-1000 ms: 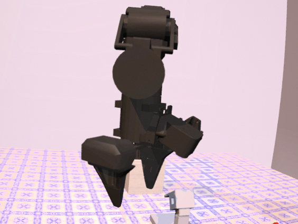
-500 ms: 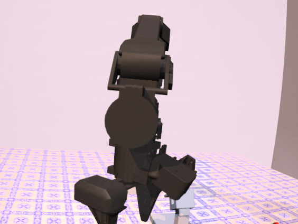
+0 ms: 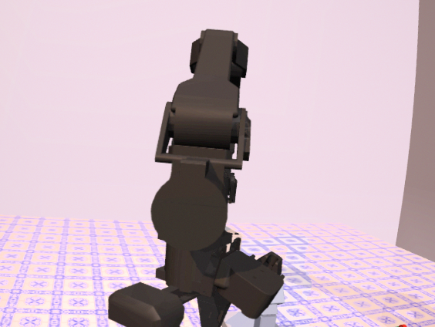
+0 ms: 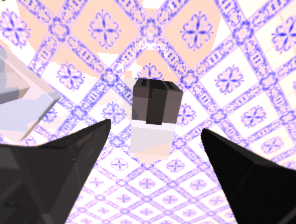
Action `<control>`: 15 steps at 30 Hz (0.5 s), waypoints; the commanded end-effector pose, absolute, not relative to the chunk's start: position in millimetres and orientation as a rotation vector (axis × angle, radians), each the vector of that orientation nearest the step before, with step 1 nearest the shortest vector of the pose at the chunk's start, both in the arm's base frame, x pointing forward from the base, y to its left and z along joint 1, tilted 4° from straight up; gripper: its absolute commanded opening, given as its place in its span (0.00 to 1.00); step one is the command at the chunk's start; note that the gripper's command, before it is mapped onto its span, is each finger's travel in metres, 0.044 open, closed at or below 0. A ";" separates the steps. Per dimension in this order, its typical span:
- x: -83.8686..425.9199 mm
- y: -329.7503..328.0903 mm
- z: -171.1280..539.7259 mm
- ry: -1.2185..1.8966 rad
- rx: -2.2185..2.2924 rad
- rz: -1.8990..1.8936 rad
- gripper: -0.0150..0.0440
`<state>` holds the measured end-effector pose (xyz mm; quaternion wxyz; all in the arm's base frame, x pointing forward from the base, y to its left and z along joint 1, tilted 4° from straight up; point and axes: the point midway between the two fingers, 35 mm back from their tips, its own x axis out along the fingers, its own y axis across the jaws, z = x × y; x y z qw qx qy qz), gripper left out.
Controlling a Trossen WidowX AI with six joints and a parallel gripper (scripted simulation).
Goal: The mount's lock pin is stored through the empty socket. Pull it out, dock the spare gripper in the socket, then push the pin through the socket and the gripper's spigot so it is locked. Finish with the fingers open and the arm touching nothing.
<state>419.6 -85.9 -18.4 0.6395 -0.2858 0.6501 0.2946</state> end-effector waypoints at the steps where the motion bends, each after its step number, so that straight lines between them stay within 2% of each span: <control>1: 417.0 -86.1 -26.7 1.492 -0.648 0.670 1.00; 15: 415.6 -86.1 -49.9 1.492 -0.648 0.670 1.00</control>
